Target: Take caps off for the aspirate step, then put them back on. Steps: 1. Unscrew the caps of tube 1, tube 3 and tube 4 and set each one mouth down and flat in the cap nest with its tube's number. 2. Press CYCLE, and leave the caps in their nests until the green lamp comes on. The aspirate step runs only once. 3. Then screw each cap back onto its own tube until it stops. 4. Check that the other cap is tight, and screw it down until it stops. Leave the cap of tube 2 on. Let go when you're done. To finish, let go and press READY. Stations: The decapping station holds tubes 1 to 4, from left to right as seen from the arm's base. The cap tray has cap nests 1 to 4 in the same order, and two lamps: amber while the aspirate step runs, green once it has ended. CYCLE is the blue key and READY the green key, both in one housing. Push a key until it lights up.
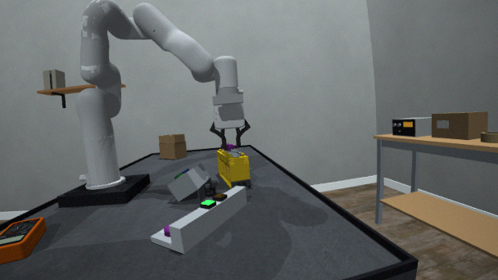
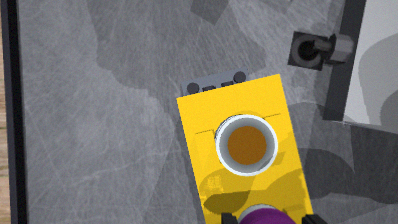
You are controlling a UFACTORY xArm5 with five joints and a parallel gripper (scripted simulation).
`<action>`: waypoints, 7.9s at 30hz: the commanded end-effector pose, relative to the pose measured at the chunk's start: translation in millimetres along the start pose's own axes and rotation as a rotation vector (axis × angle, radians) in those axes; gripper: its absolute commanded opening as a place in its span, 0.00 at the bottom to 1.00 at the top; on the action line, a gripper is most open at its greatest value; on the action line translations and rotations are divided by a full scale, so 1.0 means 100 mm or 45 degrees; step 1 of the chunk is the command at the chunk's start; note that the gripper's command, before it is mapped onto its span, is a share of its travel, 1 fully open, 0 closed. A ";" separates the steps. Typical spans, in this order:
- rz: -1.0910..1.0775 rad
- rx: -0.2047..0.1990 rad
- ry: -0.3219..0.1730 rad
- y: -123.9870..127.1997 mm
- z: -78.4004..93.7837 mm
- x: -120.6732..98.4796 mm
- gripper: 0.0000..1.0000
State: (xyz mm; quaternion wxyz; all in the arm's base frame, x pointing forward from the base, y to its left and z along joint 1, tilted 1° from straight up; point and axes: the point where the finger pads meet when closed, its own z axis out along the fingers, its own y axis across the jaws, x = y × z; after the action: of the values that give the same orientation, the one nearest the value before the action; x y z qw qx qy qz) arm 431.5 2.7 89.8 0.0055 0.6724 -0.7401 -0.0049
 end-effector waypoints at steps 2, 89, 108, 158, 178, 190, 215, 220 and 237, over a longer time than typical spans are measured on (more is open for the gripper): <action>0.172 0.003 -0.007 -0.01 0.00 0.00 0.00; -0.286 0.004 -0.006 -0.01 -0.01 0.00 0.00; 0.696 0.001 -0.008 -0.01 0.00 0.00 0.00; -1.304 0.006 -0.005 -0.01 -0.01 0.00 0.46; -1.304 0.006 -0.005 -0.01 -0.01 0.00 0.00; -0.668 0.005 -0.006 -0.01 0.00 0.00 0.00; 0.696 0.001 -0.008 -0.01 0.01 0.00 0.00; 0.696 0.001 -0.008 -0.01 0.01 0.00 0.00; 0.307 0.002 -0.007 -0.01 0.00 0.00 0.46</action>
State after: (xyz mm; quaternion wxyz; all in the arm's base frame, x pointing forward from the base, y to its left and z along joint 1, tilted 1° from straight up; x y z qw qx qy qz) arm 431.1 2.7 87.9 0.0067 0.4743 -0.8803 -0.0035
